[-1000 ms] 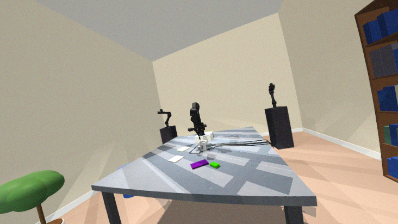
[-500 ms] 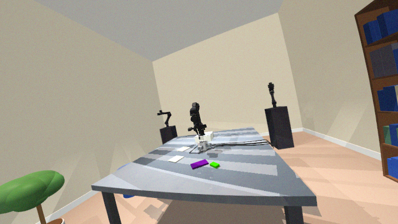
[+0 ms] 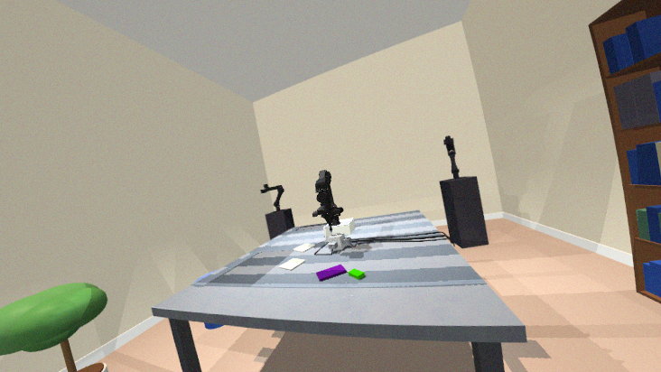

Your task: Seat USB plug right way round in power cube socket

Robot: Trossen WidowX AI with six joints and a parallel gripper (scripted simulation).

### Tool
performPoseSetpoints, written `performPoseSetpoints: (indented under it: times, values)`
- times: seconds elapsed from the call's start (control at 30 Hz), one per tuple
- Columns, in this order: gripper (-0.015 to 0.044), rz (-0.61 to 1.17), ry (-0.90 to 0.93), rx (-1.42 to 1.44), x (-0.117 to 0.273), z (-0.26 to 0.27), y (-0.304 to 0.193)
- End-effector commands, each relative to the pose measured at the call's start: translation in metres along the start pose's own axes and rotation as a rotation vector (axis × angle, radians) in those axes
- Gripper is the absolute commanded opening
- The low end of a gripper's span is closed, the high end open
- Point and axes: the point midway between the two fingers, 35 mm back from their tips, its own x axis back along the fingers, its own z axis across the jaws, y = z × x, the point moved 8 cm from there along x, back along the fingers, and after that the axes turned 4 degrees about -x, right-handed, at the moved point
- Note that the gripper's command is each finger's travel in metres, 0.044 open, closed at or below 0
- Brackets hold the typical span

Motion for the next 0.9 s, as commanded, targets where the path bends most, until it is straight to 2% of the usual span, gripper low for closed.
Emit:
performPoseSetpoints:
  times: [0.0,0.87]
  values:
    - [0.0,0.0,0.0,-0.098,-0.0001,0.0,-0.0001]
    - [0.0,0.0,0.0,-0.779,-0.0001,0.0,-0.0001]
